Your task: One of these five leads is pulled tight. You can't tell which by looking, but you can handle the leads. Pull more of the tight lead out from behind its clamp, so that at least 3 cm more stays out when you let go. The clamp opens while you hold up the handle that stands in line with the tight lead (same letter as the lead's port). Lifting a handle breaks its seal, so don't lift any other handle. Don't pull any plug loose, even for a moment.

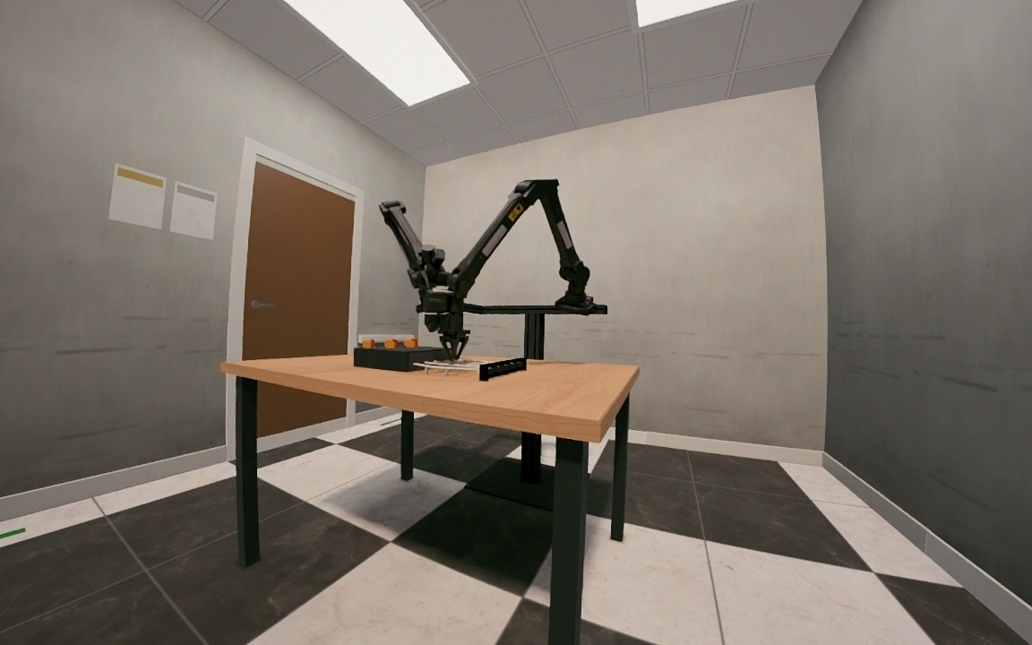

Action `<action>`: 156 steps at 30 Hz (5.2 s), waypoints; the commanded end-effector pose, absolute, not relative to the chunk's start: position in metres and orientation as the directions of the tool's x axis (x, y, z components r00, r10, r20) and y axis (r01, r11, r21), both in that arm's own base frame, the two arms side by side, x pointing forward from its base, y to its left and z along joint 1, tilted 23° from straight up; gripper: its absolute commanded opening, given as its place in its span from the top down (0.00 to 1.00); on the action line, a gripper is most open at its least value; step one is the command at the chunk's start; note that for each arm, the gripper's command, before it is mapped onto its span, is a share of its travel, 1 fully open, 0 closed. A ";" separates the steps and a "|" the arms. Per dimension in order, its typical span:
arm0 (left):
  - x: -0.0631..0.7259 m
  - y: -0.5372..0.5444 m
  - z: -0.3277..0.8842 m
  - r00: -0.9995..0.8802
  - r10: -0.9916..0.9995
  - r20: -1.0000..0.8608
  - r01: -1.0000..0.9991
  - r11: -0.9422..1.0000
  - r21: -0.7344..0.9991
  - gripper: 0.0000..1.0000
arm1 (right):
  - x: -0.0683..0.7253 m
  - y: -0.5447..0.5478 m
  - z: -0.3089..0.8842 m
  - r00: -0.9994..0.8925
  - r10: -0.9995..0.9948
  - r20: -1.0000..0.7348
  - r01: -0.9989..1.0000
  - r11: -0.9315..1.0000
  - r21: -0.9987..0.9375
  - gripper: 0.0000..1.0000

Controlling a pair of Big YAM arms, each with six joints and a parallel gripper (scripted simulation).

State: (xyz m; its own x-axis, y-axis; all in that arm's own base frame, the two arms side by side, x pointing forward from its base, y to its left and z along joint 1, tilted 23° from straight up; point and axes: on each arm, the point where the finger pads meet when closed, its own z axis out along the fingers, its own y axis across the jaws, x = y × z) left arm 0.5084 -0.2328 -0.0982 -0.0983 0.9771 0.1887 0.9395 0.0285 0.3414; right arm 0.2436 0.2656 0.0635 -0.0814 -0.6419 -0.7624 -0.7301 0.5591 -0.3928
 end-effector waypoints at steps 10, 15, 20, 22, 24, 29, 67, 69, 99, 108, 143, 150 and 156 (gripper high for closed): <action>0.531 -0.231 -0.106 -0.088 0.979 0.185 0.935 0.017 0.354 0.68 | 0.252 0.275 0.077 -0.069 -0.621 -0.780 -0.720 0.572 -0.392 0.00; 0.533 -0.232 -0.113 -0.084 0.979 0.185 0.935 0.014 0.354 0.68 | 0.252 0.275 0.077 -0.069 -0.621 -0.780 -0.720 0.572 -0.392 0.00; 0.534 -0.230 -0.117 -0.086 0.979 0.185 0.935 0.015 0.354 0.68 | 0.252 0.275 0.077 -0.069 -0.621 -0.780 -0.720 0.572 -0.392 0.00; 0.536 -0.228 -0.120 -0.088 0.979 0.185 0.935 0.017 0.354 0.68 | 0.252 0.275 0.077 -0.069 -0.621 -0.780 -0.720 0.572 -0.392 0.00; 0.536 -0.228 -0.120 -0.088 0.979 0.186 0.935 0.017 0.354 0.79 | 0.252 0.275 0.077 -0.069 -0.621 -0.780 -0.720 0.572 -0.392 0.00; 0.530 -0.233 -0.112 -0.078 0.980 0.181 0.933 0.008 0.360 0.85 | 0.252 0.275 0.077 -0.069 -0.621 -0.780 -0.720 0.572 -0.392 0.00; 0.516 -0.251 -0.074 -0.078 0.983 0.168 0.928 0.010 0.372 1.00 | 0.252 0.275 0.077 -0.069 -0.621 -0.780 -0.720 0.572 -0.392 0.00; 0.510 -0.247 -0.086 -0.075 0.980 0.184 0.937 0.006 0.350 1.00 | 0.252 0.275 0.077 -0.069 -0.621 -0.780 -0.720 0.572 -0.392 0.00; 0.482 -0.261 -0.008 -0.442 0.796 -0.414 0.669 0.600 0.439 0.00 | 0.252 0.275 0.077 -0.069 -0.621 -0.780 -0.720 0.572 -0.392 0.00; 0.465 -0.267 0.028 -0.487 0.571 -0.661 0.486 0.806 0.338 0.00 | 0.252 0.275 0.077 -0.069 -0.621 -0.780 -0.720 0.572 -0.392 0.00; 0.467 -0.243 -0.064 -0.238 0.968 -0.085 0.852 0.250 0.460 0.68 | 0.252 0.273 0.082 0.009 -0.714 -0.700 -0.819 0.396 -0.414 0.00; 0.460 -0.247 -0.106 -0.051 0.986 0.159 0.935 -0.009 0.355 0.68 | 0.253 0.275 0.082 -0.003 -0.704 -0.710 -0.823 0.405 -0.399 0.00; 0.464 -0.238 -0.116 -0.062 0.977 0.202 0.942 -0.009 0.335 0.68 | 0.253 0.275 0.082 -0.003 -0.704 -0.710 -0.823 0.405 -0.399 0.00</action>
